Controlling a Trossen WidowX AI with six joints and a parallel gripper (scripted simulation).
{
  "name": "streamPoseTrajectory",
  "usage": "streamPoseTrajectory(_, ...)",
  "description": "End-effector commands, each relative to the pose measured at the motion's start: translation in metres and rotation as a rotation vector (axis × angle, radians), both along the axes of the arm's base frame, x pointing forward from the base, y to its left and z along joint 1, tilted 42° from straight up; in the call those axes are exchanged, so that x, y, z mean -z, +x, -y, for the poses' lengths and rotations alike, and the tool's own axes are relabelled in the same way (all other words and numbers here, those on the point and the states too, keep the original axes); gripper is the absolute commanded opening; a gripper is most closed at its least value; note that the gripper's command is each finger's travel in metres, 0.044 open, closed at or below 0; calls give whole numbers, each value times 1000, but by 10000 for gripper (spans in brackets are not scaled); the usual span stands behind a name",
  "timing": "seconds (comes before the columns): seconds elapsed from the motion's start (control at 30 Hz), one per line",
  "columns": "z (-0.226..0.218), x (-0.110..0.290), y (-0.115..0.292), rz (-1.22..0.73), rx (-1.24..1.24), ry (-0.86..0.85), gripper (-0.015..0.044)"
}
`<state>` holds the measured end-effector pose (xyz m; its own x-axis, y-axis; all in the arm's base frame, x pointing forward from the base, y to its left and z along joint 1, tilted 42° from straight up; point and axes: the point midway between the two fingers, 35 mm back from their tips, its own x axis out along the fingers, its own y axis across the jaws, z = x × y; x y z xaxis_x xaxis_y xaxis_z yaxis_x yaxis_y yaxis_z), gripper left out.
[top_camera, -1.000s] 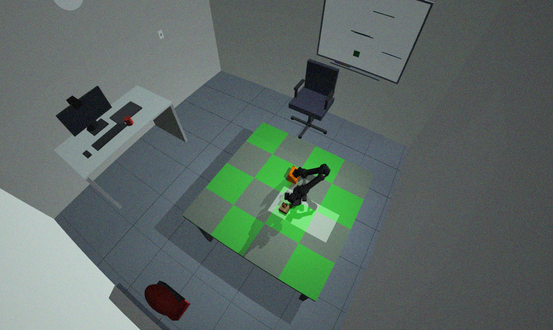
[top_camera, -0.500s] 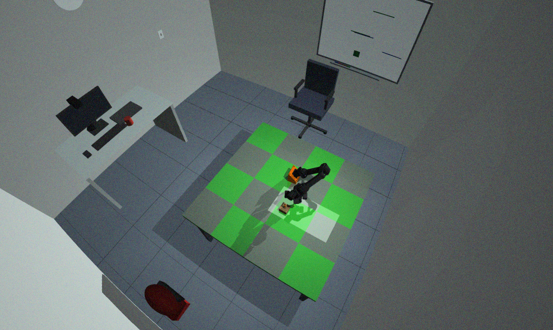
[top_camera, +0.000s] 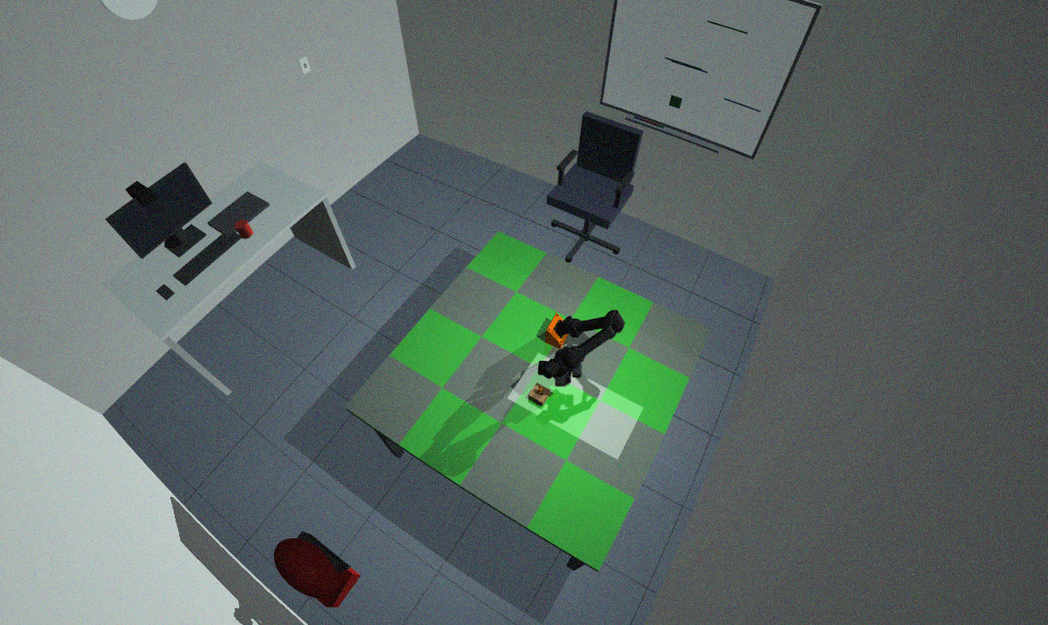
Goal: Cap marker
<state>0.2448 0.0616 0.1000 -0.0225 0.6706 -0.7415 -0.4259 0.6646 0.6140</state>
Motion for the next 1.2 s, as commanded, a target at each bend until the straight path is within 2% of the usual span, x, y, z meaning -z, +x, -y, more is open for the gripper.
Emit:
streamPoseTrajectory(0.0,5,-1,8,-3,-2,-5,0)
streamPoseTrajectory(1.17,53,-8,75,1,-2,-8,0)
